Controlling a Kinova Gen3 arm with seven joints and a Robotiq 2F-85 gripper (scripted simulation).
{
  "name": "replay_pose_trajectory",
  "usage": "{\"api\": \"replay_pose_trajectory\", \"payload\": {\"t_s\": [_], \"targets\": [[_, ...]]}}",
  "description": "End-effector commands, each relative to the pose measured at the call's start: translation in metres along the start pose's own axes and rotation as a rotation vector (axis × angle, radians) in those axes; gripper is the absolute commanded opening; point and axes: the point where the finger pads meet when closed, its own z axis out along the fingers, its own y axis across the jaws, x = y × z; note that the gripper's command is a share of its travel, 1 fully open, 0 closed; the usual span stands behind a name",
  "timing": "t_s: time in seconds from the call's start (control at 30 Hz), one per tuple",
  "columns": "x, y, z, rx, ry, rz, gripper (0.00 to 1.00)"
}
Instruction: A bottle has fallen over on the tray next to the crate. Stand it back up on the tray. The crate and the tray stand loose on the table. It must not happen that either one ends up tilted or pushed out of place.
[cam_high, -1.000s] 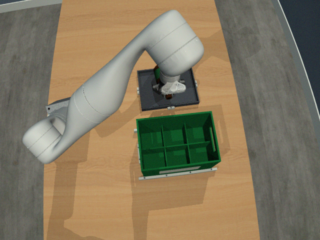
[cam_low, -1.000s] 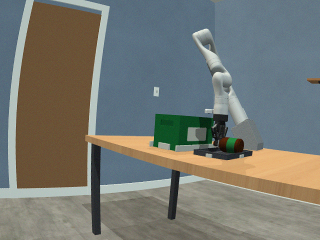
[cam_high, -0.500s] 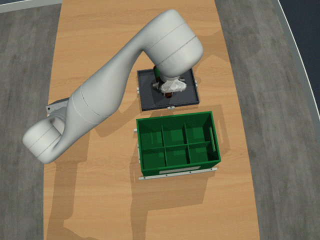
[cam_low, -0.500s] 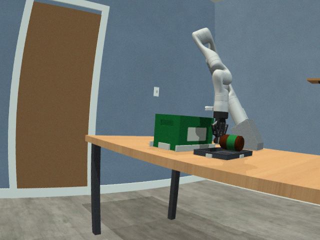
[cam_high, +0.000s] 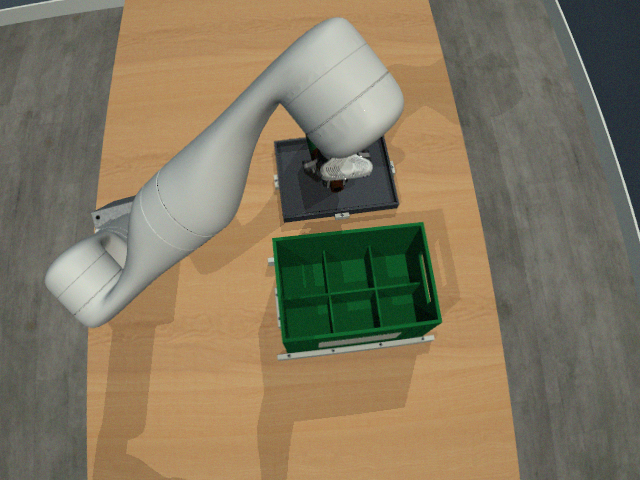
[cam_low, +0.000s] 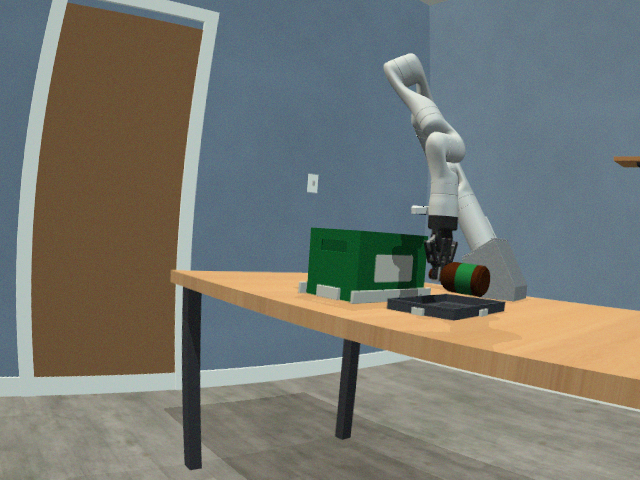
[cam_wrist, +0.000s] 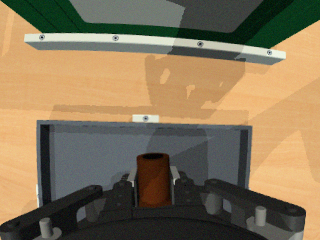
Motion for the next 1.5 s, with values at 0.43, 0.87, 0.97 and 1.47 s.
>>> {"api": "replay_pose_trajectory", "payload": {"t_s": [0.43,0.87,0.97,1.47], "targets": [[0.001,-0.004,-0.029,0.01,-0.003,0.005,0.0],[0.001,-0.004,-0.049,0.01,-0.003,0.005,0.0],[0.001,-0.004,-0.055,0.01,-0.003,0.005,0.0],[0.001,-0.004,-0.077,0.01,-0.003,0.005,0.0]]}}
